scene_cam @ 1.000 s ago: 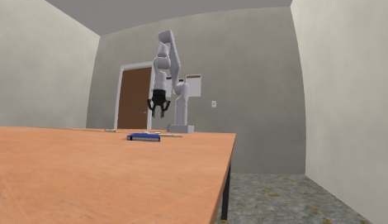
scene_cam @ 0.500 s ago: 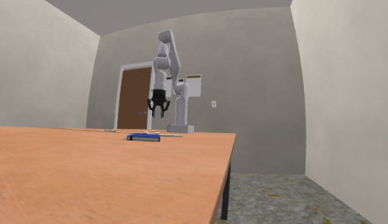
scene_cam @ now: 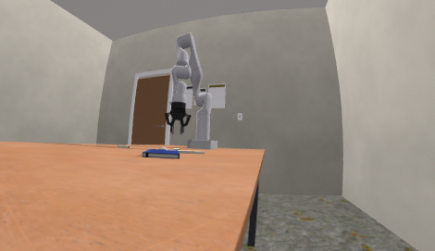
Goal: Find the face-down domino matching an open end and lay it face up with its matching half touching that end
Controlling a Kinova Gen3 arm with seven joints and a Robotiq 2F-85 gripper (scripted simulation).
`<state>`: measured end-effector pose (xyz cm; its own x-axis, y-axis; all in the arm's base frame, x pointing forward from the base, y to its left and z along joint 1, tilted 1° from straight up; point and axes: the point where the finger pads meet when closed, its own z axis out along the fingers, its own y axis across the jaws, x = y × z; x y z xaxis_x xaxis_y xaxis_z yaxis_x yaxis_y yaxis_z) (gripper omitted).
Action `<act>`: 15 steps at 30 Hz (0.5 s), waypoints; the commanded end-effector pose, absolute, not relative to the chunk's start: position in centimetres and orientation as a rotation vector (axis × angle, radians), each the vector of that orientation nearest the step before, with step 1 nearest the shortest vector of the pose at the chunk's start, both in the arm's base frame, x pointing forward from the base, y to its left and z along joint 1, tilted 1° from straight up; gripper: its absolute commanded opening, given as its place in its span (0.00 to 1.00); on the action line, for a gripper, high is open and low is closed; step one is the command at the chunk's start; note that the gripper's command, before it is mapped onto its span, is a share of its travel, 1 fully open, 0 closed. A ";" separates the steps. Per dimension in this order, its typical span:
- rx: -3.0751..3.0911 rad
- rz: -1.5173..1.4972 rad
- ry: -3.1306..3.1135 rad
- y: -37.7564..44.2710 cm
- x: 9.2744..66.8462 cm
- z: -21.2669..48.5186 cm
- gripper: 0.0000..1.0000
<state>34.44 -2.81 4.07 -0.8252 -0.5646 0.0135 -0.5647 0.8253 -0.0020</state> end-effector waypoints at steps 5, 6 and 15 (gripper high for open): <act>0.925 0.011 -2.991 -2.8 34.5 3.3 0.49; 0.925 0.011 -2.991 -2.8 34.5 3.1 0.49; 0.925 0.011 -2.991 -2.8 34.5 1.1 0.49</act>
